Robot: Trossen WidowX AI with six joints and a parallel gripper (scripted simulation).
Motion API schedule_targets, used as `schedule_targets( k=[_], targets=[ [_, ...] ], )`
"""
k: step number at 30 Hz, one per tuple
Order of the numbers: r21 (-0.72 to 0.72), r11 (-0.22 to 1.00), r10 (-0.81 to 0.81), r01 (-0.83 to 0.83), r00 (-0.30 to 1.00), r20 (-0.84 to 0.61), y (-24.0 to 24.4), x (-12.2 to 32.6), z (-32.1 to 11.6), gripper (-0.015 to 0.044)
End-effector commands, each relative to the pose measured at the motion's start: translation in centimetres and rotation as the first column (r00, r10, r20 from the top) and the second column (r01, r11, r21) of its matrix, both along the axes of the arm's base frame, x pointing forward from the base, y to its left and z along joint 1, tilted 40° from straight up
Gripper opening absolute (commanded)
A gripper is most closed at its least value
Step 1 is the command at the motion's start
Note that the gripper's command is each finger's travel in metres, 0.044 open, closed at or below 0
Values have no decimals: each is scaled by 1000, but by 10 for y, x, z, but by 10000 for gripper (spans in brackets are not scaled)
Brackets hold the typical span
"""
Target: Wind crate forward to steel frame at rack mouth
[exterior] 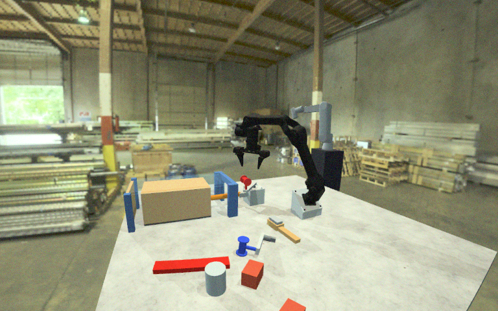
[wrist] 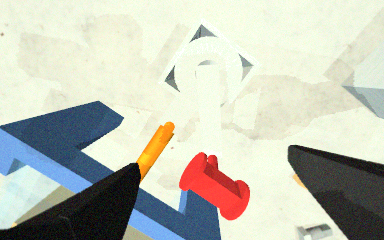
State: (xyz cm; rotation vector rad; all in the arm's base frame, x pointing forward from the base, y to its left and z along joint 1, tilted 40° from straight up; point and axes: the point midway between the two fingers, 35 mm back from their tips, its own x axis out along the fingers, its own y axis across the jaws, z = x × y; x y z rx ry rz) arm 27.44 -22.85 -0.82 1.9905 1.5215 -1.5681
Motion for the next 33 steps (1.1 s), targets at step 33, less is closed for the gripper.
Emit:
schedule_targets(
  k=[33],
  targets=[
    [42,999,-11,13,999,-40,72,-13,-86,440]
  ],
)
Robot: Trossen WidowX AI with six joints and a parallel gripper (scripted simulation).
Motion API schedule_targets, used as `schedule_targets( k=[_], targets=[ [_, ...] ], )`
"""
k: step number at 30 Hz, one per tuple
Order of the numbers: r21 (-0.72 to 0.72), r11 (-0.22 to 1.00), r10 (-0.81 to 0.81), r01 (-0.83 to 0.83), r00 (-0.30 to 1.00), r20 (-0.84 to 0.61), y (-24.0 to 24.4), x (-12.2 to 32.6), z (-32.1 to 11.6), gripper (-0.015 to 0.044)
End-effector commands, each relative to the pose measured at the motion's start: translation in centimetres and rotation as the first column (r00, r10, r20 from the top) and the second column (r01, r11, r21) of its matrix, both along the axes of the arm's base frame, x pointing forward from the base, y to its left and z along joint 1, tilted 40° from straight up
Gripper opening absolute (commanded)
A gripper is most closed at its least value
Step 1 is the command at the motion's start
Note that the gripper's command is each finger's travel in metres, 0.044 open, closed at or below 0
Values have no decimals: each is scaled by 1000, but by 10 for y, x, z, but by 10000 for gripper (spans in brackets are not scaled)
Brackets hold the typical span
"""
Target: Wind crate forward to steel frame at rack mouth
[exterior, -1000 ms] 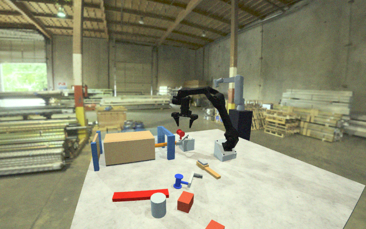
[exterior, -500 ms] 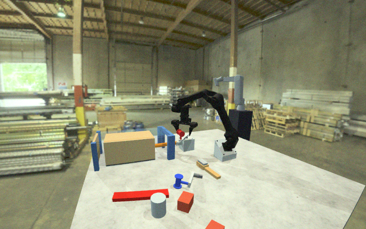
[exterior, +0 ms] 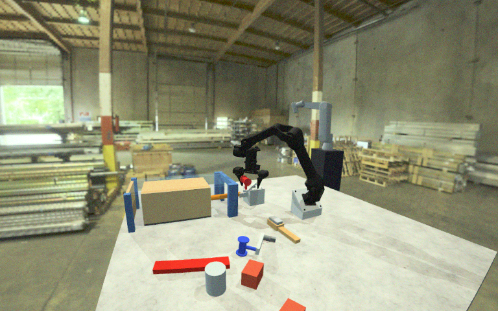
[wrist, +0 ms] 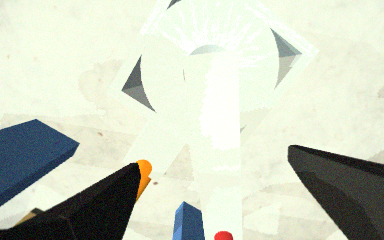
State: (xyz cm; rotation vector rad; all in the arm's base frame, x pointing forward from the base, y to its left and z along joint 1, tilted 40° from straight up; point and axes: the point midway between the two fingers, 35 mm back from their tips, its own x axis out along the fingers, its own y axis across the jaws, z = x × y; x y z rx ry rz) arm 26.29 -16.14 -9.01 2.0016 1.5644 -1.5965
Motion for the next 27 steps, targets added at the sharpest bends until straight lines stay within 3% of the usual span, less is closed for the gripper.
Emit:
schedule_targets(
  k=[1,3,15,26,27],
  targets=[
    [7,1000,-4,4,1000,-6,6,-2,-5,440],
    [7,1000,-4,4,1000,-6,7,-2,-7,440],
    [1,1000,0,0,1000,-1,3,-1,-3,125],
    [1,1000,0,0,1000,-1,3,-1,-3,52],
    [1,1000,0,0,1000,-1,3,-1,-3,25]
  ],
)
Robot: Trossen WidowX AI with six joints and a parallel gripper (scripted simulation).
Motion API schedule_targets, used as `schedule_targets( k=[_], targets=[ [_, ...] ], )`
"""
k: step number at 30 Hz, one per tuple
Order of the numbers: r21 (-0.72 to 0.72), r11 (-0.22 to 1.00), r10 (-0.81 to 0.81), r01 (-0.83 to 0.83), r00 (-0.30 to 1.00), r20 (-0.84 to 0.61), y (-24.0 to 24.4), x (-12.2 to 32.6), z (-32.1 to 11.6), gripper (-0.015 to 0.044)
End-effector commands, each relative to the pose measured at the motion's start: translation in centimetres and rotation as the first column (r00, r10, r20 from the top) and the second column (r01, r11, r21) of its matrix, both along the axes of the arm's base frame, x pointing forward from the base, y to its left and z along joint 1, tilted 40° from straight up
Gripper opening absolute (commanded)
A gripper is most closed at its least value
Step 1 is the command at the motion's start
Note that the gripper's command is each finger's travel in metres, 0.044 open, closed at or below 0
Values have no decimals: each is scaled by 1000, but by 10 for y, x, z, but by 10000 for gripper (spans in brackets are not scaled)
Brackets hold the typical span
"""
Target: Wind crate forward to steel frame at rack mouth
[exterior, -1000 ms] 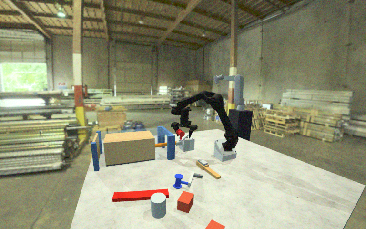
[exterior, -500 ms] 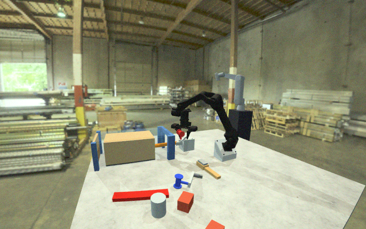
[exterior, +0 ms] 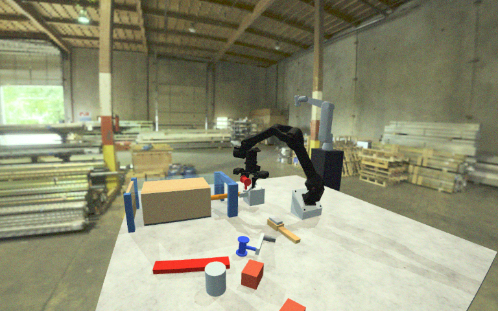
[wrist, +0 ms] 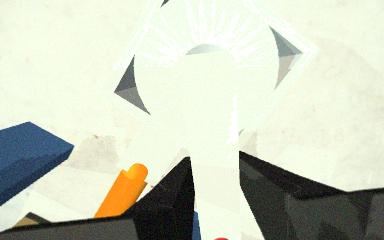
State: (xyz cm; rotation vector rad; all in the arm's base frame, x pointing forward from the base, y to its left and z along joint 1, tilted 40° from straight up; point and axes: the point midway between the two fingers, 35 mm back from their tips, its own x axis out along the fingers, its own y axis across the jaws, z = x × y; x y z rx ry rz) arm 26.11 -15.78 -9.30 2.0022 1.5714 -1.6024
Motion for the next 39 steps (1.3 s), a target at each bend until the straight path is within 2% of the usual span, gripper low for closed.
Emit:
schedule_targets(
  k=[1,18,39],
  targets=[
    [-4,1000,1,-1,1000,5,-1,1,0,0],
    [35,998,-59,57,996,64,-5,-5,3,0],
    [33,997,-64,62,997,46,-4,-4,0,0]
  ],
)
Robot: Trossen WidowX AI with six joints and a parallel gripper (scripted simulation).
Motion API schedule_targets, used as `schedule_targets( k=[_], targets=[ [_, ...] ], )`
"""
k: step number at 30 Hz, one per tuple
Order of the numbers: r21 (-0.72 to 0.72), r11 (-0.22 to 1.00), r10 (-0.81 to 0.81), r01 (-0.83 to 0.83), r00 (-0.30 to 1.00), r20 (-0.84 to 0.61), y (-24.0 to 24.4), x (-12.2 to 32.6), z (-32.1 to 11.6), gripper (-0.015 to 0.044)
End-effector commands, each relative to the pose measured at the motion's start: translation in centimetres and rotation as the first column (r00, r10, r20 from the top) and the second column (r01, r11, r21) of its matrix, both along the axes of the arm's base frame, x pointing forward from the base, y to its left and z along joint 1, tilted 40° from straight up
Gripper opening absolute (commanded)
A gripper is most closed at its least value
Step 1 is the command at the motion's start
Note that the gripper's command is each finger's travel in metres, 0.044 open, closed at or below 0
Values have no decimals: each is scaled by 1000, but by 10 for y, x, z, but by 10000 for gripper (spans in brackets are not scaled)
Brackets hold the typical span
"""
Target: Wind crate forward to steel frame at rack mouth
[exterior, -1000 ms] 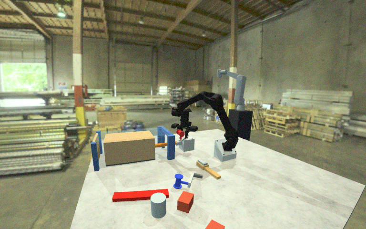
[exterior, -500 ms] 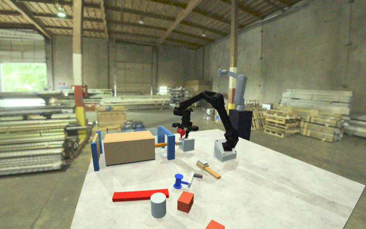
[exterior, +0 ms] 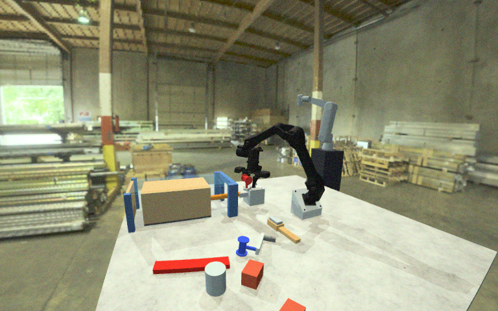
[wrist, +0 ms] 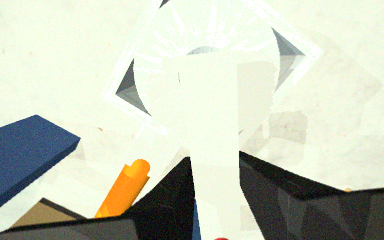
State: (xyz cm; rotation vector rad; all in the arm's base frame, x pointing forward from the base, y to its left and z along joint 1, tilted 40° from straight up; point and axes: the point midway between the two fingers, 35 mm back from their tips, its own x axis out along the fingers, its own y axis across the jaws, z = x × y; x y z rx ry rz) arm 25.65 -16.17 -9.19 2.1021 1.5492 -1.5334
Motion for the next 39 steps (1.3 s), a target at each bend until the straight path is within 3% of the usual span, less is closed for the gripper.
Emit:
schedule_targets(
  k=[1,11,39],
  targets=[
    [-4,1000,-29,29,999,-23,0,1,-2,0],
    [-22,993,-119,118,988,-94,-2,4,-5,0],
    [-22,992,-123,122,988,-95,6,3,-15,0]
  ],
)
